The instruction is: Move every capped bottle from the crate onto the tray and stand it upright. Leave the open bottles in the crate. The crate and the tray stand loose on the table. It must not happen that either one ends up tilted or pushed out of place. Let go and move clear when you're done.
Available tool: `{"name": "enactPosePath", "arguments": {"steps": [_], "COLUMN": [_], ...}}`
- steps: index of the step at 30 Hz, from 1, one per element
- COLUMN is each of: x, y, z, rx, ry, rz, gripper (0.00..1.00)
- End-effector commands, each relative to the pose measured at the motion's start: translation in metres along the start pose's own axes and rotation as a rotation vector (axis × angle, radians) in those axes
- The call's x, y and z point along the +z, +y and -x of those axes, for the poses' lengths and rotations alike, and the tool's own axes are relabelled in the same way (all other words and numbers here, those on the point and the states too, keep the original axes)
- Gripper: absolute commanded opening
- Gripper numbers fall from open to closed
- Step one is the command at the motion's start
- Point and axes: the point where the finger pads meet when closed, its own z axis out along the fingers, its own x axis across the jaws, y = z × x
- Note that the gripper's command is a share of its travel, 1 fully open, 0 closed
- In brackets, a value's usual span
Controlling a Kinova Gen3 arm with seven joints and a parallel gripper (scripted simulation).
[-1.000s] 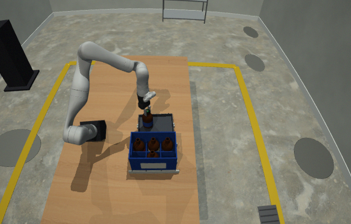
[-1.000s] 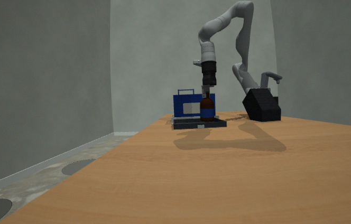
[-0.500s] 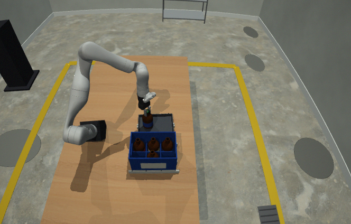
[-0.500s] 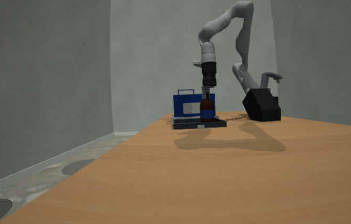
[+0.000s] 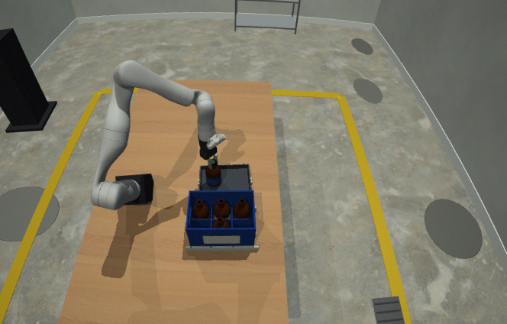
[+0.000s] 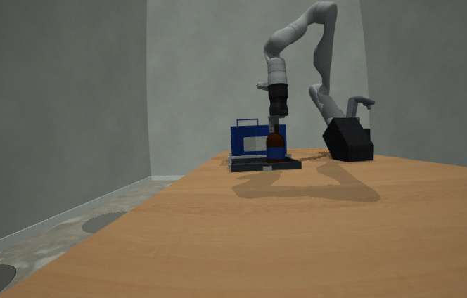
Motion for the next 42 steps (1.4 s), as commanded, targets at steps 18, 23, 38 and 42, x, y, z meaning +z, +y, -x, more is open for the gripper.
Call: {"name": "enactPosePath", "arguments": {"steps": [18, 23, 38, 42], "x": [0.0018, 0.0018, 0.0018, 0.0018], "y": [-0.0001, -0.0001, -0.0001, -0.0001], "z": [0.0005, 0.0005, 0.0005, 0.0005], "rx": [0.000, 0.000, 0.000, 0.000], "ry": [-0.002, -0.002, -0.002, -0.002], "rz": [0.000, 0.000, 0.000, 0.000], "gripper": [1.00, 1.00, 1.00, 1.00]}}
